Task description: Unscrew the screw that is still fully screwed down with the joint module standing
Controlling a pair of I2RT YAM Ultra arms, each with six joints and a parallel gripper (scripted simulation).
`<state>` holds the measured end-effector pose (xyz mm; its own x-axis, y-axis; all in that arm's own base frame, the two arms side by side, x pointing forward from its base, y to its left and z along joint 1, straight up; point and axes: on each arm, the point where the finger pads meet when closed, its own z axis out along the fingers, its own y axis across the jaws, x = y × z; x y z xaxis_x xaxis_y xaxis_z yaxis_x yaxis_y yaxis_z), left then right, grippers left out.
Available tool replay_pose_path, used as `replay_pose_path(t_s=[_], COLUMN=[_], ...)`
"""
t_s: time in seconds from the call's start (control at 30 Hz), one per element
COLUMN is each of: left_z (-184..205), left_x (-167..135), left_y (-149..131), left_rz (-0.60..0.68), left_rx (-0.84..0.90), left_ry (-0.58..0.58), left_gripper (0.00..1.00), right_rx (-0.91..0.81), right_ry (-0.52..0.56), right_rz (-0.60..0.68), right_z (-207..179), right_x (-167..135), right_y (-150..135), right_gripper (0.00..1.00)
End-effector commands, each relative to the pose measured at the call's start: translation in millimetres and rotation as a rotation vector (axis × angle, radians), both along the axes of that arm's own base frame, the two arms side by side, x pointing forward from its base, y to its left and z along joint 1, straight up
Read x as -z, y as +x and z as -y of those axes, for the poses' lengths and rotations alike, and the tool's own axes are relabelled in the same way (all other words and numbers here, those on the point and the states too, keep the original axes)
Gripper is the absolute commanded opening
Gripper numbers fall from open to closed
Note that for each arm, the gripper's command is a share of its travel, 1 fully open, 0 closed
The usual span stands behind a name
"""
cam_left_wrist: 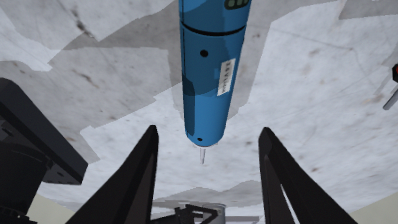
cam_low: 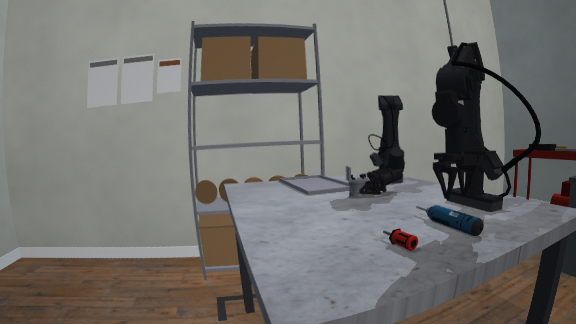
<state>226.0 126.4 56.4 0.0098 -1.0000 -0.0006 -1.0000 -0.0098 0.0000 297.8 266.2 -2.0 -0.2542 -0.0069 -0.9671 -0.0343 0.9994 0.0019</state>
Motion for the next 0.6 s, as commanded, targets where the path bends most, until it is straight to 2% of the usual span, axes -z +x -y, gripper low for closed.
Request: replay_pose_path(t_s=[0.0, 0.57], left_z=[-5.3, -5.3], left_x=[-11.4, -11.4], left_y=[10.6, 10.6], left_rz=[0.039, 0.039], left_rx=[0.006, 0.006], left_ry=[0.038, 0.038], left_gripper=[0.65, 0.65], right_rx=[0.000, 0.000], right_ry=[0.008, 0.008], right_rz=[0.005, 0.005], right_z=[-1.4, -1.4], right_x=[-2.9, -2.9], right_y=[1.0, 1.0], right_gripper=[0.63, 0.61])
